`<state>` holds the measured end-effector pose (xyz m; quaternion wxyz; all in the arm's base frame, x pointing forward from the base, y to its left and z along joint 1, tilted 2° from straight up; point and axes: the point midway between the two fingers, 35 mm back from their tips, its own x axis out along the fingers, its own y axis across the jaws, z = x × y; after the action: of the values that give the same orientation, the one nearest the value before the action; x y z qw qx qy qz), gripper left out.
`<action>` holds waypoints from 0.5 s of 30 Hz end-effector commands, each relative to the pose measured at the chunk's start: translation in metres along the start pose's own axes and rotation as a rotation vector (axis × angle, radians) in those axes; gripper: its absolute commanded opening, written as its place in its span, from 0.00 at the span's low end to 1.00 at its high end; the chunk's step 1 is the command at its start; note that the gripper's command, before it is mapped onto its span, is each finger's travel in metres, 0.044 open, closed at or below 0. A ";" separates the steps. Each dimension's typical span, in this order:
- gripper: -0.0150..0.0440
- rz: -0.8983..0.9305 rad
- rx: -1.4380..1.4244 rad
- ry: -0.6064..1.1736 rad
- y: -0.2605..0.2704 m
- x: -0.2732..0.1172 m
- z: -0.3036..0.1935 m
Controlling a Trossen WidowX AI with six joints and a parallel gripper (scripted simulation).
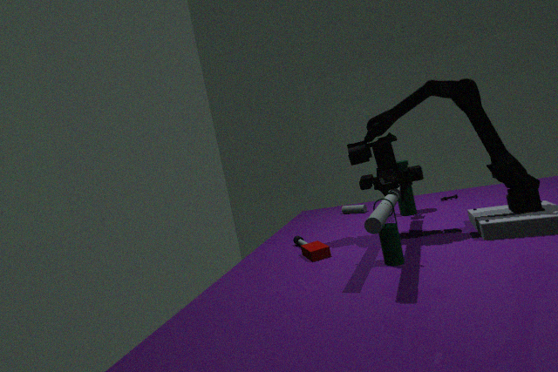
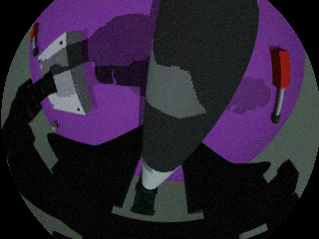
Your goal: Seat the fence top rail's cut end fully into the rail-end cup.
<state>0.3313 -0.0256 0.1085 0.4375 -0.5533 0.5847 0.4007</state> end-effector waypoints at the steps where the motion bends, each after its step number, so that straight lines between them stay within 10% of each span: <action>1: 0.25 -0.004 0.005 0.009 -0.002 0.000 -0.007; 15: 0.25 0.001 0.002 0.004 0.001 0.007 -0.020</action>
<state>0.3288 -0.0424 0.1032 0.4371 -0.5467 0.5872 0.4065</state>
